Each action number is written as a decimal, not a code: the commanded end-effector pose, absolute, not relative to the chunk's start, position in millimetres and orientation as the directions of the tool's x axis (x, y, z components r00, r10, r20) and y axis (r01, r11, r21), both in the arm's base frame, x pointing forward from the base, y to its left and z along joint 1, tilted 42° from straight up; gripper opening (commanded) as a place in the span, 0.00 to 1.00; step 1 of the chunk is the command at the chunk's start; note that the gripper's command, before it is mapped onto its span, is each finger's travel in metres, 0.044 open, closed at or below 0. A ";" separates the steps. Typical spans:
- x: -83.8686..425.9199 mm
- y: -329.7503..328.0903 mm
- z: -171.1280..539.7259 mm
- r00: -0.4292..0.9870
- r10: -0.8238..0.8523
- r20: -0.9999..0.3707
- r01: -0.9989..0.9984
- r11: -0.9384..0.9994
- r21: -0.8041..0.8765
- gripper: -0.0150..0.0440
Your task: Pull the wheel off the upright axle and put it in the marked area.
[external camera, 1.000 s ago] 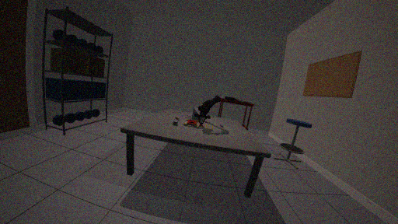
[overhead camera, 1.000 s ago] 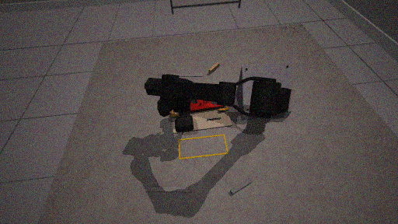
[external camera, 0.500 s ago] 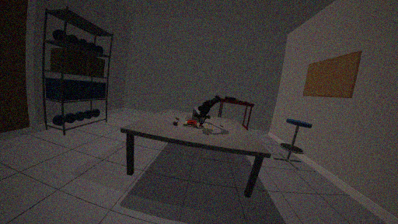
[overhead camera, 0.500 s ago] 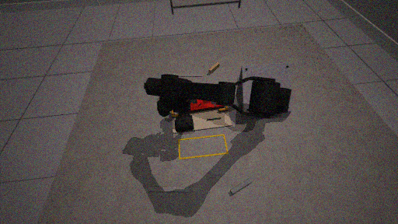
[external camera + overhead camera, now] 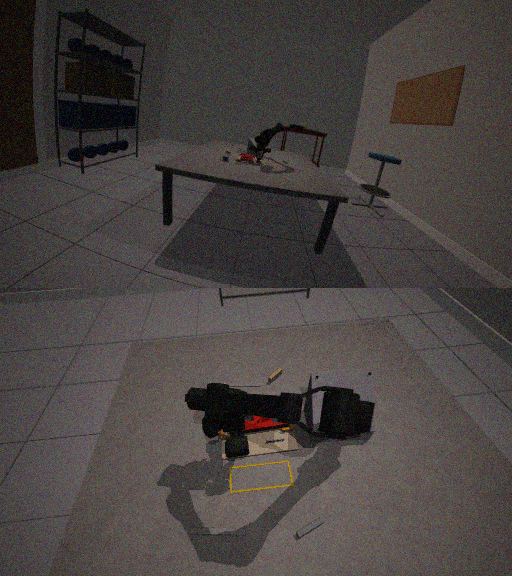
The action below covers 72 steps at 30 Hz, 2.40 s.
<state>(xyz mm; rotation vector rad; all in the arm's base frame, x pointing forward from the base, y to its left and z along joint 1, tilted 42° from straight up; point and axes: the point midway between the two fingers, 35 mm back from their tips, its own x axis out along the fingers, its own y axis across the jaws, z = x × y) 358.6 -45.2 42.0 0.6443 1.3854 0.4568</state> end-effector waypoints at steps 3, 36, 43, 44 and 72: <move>353.7 -60.9 55.1 0.169 0.637 -0.752 0.101 0.748 0.656 0.25; 345.0 -78.6 82.0 0.168 0.643 -0.747 0.110 0.741 0.662 0.25; 336.7 -58.1 101.3 0.166 0.636 -0.753 0.099 0.749 0.655 0.25; 335.2 -54.7 104.5 0.166 0.636 -0.753 0.100 0.749 0.655 0.25; 305.0 13.0 136.1 0.168 0.642 -0.748 0.104 0.743 0.661 0.25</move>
